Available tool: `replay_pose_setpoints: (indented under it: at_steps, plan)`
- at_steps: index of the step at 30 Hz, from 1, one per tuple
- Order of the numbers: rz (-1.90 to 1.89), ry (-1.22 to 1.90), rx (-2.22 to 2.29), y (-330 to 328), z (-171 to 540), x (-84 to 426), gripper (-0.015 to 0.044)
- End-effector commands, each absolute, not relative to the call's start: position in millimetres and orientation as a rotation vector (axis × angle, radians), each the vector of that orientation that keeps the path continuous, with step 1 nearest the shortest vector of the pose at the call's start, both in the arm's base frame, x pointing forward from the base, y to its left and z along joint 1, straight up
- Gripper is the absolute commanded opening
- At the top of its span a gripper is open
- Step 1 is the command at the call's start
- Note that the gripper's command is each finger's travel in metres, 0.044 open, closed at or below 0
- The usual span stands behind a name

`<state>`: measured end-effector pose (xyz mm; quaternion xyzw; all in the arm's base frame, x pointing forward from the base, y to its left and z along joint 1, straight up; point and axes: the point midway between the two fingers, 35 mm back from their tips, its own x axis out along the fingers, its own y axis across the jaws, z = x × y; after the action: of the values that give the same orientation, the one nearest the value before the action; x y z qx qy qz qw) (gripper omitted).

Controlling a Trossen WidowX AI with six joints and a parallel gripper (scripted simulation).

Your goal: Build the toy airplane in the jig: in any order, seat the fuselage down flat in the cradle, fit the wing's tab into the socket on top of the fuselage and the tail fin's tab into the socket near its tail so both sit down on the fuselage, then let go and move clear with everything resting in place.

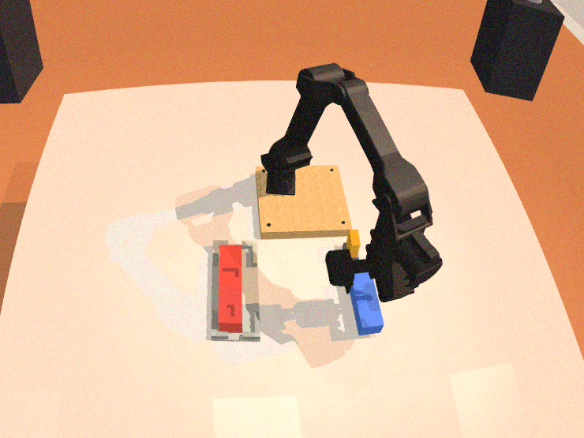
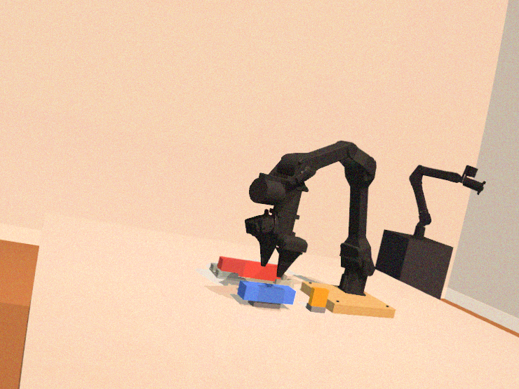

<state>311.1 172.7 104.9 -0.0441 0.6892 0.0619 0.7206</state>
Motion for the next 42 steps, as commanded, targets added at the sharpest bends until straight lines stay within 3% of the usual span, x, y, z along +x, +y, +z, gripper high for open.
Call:
replay_pose_setpoints:
  at_steps: [1, 41, 42]
  plan:
    - [0.132, 1.536, -0.097, 173, 90, 309, 0.044]
    - [0.132, 1.536, -0.097, 174, 43, 311, 0.044]
    - [0.132, 1.536, -0.097, 174, 43, 311, 0.0414]
